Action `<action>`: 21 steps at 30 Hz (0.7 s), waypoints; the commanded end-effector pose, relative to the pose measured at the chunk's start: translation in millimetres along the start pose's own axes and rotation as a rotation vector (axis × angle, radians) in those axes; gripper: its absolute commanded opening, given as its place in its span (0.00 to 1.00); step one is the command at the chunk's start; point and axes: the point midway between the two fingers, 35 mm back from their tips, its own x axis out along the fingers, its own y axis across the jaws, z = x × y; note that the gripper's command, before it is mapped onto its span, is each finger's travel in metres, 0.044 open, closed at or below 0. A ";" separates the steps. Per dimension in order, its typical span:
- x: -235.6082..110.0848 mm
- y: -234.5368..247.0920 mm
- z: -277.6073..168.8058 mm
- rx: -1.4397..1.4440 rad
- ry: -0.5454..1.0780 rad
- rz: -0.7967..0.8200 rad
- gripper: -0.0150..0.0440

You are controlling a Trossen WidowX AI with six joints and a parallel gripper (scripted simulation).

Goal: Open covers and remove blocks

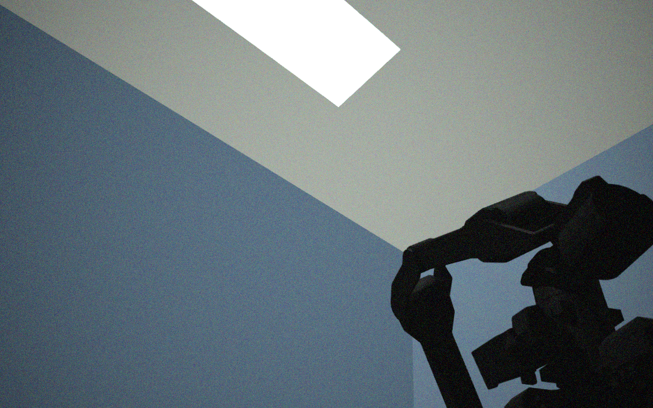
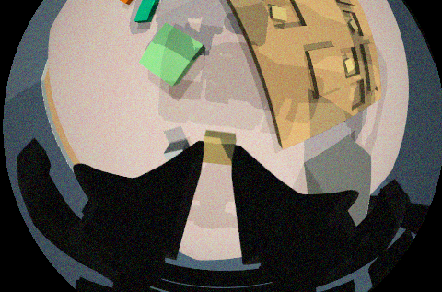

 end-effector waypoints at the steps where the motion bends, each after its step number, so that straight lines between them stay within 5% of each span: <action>1: 0.8 8.9 -7.2 0.008 0.000 0.006 0.39; 21: 29.7 12.2 -5.6 0.008 0.000 0.008 0.39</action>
